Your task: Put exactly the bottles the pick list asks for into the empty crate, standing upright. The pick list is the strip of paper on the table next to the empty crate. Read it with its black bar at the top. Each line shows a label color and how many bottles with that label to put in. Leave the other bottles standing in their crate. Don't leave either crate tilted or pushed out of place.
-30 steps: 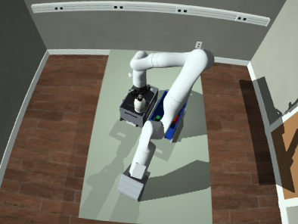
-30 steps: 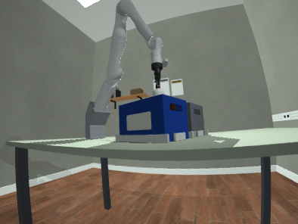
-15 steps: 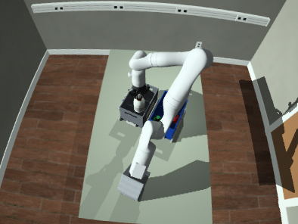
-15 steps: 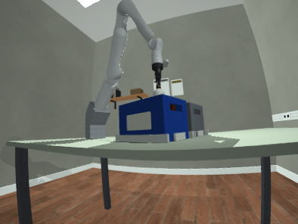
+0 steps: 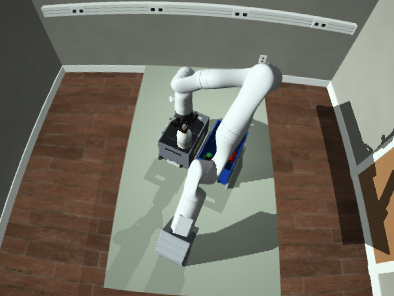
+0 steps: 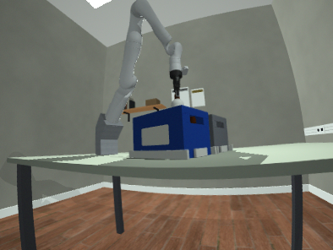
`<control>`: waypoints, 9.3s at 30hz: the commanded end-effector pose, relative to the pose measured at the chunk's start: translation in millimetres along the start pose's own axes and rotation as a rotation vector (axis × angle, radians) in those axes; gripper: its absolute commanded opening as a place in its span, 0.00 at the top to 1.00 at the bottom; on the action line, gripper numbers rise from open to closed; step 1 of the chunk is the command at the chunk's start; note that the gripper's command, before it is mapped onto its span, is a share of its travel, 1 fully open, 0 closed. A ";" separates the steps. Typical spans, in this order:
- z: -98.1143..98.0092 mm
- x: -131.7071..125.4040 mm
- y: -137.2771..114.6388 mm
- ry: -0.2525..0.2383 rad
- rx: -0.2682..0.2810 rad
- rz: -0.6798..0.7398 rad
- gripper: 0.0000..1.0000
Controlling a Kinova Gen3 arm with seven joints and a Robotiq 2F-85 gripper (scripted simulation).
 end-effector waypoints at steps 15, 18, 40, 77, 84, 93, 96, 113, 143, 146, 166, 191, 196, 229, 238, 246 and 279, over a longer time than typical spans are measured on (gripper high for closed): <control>-0.5 0.3 -0.1 -0.001 0.002 0.000 0.90; -0.5 0.3 -0.1 -0.001 0.002 0.000 0.90; 15.5 0.6 0.0 -0.001 0.002 0.000 0.90; 47.5 0.6 0.0 -0.001 0.002 0.000 0.90; 53.5 0.6 0.0 -0.001 0.002 0.000 0.90; 62.5 0.6 0.0 0.000 0.002 0.000 0.90; 63.5 0.6 0.0 0.000 0.002 0.000 0.90; 78.5 0.6 0.0 0.000 0.002 0.000 0.90; 106.5 0.7 -0.1 0.000 0.002 0.000 0.90; 107.5 0.7 -0.1 0.000 0.002 0.000 0.90; 125.5 0.7 -0.1 0.000 0.002 0.000 0.90; 148.5 0.7 -0.1 0.000 0.002 0.000 0.90; 150.0 0.6 -0.1 0.000 0.002 0.000 0.90; 165.0 0.6 -0.1 0.000 0.002 0.000 0.90; 168.5 0.6 -0.1 0.000 0.002 0.000 0.90; 172.5 0.6 -0.1 0.000 0.002 0.000 0.90; 181.4 0.6 -0.1 0.000 0.002 0.000 0.33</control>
Point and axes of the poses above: the point where the finger pads meet when closed, its own z axis out along the fingers, its own x axis across the jaws, y = z × x, the point moved 6 cm from there along -z, back along the fingers, and after that the axes turned 12 degrees about z, right-handed, at the moved point
